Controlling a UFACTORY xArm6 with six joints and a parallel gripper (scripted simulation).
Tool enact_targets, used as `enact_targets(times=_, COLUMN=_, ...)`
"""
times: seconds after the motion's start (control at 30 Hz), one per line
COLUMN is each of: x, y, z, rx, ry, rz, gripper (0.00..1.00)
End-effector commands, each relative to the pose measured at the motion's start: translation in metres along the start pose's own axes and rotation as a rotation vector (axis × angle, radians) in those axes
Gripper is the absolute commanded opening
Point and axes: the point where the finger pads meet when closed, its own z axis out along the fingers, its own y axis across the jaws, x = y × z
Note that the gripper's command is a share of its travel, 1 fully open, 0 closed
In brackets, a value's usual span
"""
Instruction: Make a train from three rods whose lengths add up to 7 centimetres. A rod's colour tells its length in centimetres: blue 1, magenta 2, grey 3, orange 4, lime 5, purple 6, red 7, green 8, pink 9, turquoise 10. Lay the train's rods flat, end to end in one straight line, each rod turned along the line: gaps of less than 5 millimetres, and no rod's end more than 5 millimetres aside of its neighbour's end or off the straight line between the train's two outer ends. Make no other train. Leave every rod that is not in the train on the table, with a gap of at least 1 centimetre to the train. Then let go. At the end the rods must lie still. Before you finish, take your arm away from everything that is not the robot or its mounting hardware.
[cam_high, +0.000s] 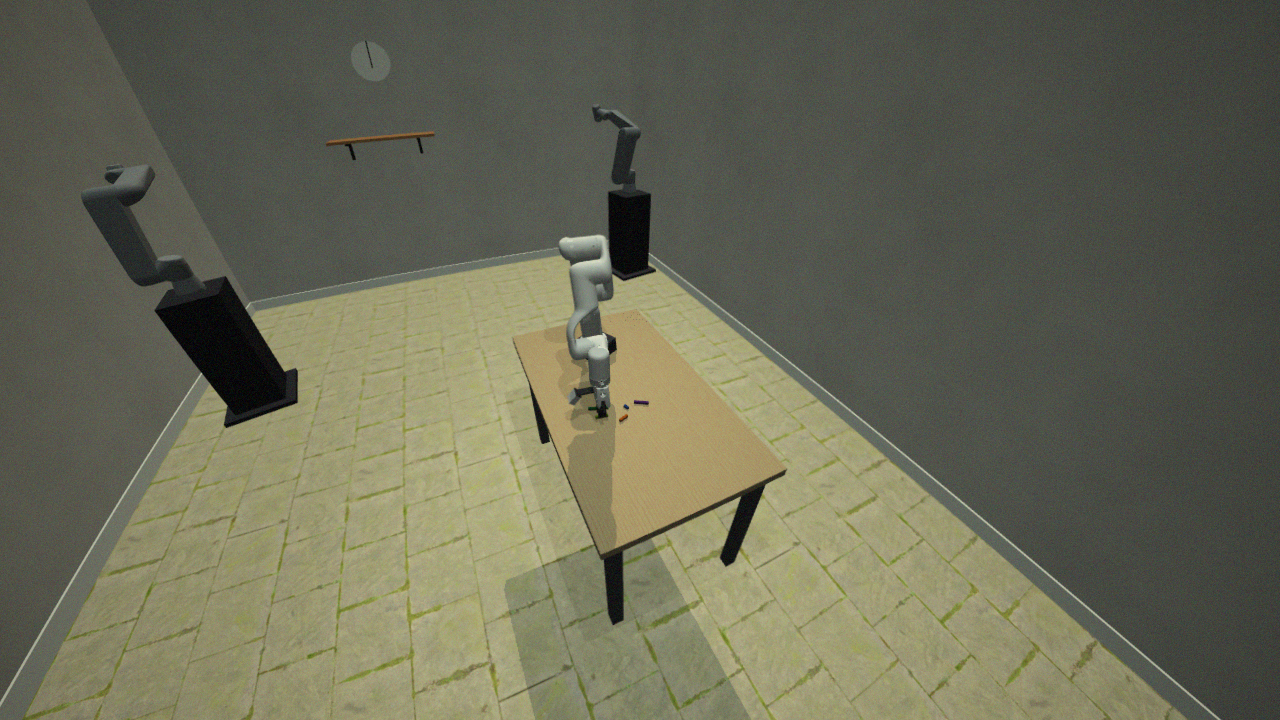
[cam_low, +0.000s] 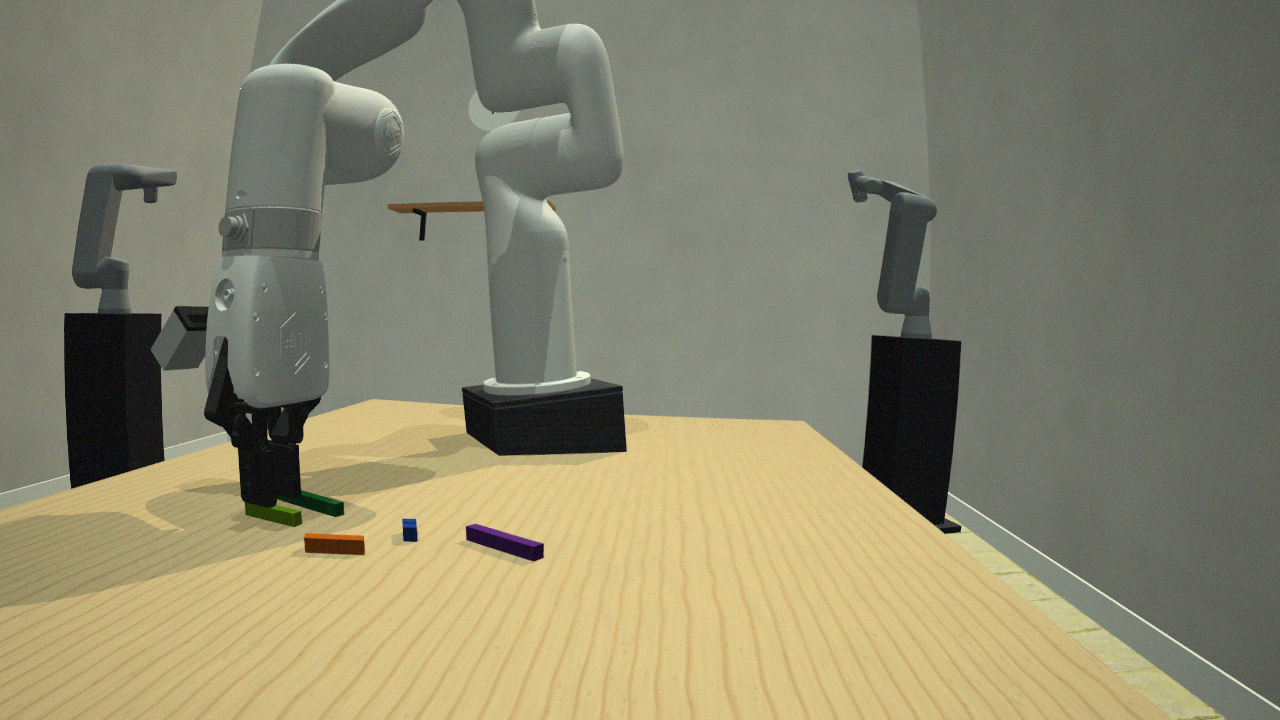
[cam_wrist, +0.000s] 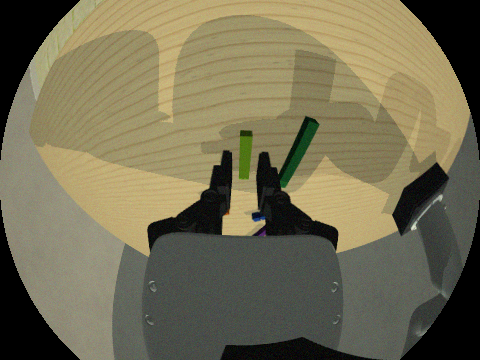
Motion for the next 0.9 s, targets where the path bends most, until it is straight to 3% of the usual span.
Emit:
enact_targets(times=0.0, x=0.000, y=-0.002, z=-0.001, rx=0.004, ry=0.000, rz=0.000, gripper=0.24)
enact_targets(times=0.87, x=0.000, y=-0.002, z=0.011, rx=0.004, ry=0.000, rz=0.000, gripper=0.24)
